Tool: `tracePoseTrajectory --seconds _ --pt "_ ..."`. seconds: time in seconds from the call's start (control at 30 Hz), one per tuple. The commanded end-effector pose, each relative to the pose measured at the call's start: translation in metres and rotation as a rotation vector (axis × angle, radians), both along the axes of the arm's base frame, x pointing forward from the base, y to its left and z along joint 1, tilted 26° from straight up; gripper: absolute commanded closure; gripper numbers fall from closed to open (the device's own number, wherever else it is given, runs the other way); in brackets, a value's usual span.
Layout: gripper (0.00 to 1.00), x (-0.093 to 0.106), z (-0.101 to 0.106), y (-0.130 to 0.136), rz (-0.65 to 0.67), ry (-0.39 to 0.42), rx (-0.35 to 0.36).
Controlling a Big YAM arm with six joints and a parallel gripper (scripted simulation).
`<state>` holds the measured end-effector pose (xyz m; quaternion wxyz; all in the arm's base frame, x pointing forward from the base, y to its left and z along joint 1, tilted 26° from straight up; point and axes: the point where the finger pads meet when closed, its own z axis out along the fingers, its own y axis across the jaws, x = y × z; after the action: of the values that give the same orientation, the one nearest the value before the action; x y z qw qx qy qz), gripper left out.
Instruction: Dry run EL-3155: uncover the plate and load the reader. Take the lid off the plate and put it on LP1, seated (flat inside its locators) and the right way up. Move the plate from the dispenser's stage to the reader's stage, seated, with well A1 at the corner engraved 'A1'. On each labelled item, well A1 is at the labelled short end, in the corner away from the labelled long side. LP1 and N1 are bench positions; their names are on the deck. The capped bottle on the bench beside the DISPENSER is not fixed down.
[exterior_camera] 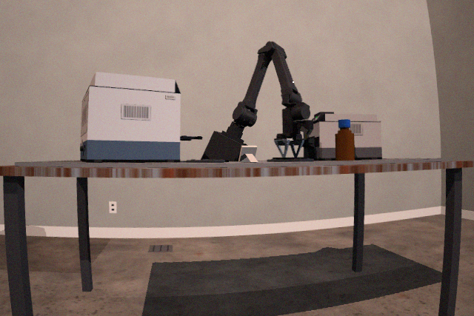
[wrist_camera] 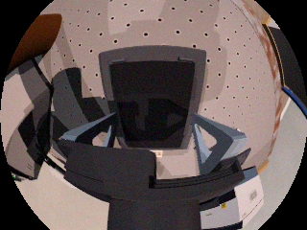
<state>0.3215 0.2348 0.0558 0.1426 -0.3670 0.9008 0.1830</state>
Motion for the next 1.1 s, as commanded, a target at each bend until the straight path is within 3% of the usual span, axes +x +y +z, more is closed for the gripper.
tracePoseTrajectory --seconds 0.0,1.07 --pt "0.00 0.004 0.009 -0.006 -0.006 -0.020 0.009" --pt "0.00 0.015 0.039 -0.001 0.004 -0.055 0.027"
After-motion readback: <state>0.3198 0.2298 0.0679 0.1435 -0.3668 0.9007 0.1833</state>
